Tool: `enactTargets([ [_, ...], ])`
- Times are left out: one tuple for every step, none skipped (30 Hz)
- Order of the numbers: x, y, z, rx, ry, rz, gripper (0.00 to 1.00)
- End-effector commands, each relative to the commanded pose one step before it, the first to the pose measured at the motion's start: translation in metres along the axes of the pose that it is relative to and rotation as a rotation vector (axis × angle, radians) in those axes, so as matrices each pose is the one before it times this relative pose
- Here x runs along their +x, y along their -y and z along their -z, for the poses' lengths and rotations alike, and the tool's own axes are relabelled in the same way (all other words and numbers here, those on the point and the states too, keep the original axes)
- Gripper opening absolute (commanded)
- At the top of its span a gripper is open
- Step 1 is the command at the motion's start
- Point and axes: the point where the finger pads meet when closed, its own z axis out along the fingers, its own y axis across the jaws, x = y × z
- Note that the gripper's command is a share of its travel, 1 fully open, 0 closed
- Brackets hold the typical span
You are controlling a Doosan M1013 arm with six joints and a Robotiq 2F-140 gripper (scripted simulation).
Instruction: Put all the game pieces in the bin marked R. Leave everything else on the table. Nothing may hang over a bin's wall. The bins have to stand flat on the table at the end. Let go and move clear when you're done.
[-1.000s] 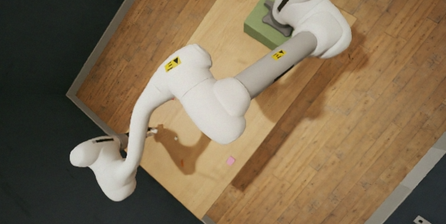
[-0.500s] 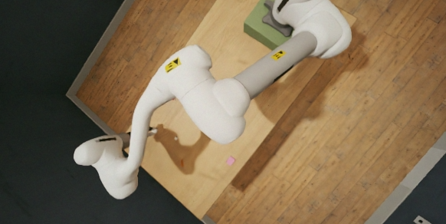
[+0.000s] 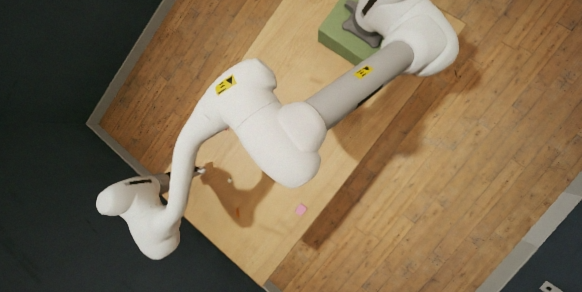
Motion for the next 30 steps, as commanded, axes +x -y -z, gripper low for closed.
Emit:
enactTargets([
  [0.0002,0.00056,0.00199,0.00194,-0.00071,-0.00004,0.21],
  [0.0,0.0,0.00001,0.00001,0.0,0.0,0.21],
  [0.0,0.0,0.0,0.0,0.0,0.0,0.21],
  [0.0,0.0,0.0,0.0,0.0,0.0,0.21],
  [0.0,0.0,0.0,0.0,0.0,0.0,0.21],
  [0.0,0.0,0.0,0.0,0.0,0.0,0.21],
  [0.0,0.0,0.0,0.0,0.0,0.0,0.21],
  [0.0,0.0,0.0,0.0,0.0,0.0,0.21],
  [0.0,0.0,0.0,0.0,0.0,0.0,0.21],
  [0.0,0.0,0.0,0.0,0.0,0.0,0.21],
  [0.0,0.0,0.0,0.0,0.0,0.0,0.21],
  [0.0,0.0,0.0,0.0,0.0,0.0,0.21],
  [0.0,0.0,0.0,0.0,0.0,0.0,0.21],
  [0.0,0.0,0.0,0.0,0.0,0.0,0.21],
  [0.0,0.0,0.0,0.0,0.0,0.0,0.21],
  [0.0,0.0,0.0,0.0,0.0,0.0,0.21],
  [0.0,0.0,0.0,0.0,0.0,0.0,0.21],
  [0.0,0.0,0.0,0.0,0.0,0.0,0.21],
  [0.0,0.0,0.0,0.0,0.0,0.0,0.21],
  [0.0,0.0,0.0,0.0,0.0,0.0,0.21],
  [0.0,0.0,0.0,0.0,0.0,0.0,0.21],
  [0.0,0.0,0.0,0.0,0.0,0.0,0.21],
  [-0.00003,-0.00007,0.00322,-0.00007,0.00004,-0.00001,0.21],
  [-0.00003,-0.00004,0.00332,0.00002,-0.00001,0.0,0.21],
  [0.00004,0.00006,0.00336,-0.00003,0.00002,0.0,0.21],
  [0.0,0.0,0.00333,0.0,0.0,0.0,0.21],
  [0.0,0.0,0.00333,0.0,0.0,0.0,0.21],
  [0.0,0.0,0.00333,0.0,0.0,0.0,0.21],
  [0.0,0.0,0.00333,0.0,0.0,0.0,0.21],
  [0.0,0.0,0.00333,0.0,0.0,0.0,0.21],
])
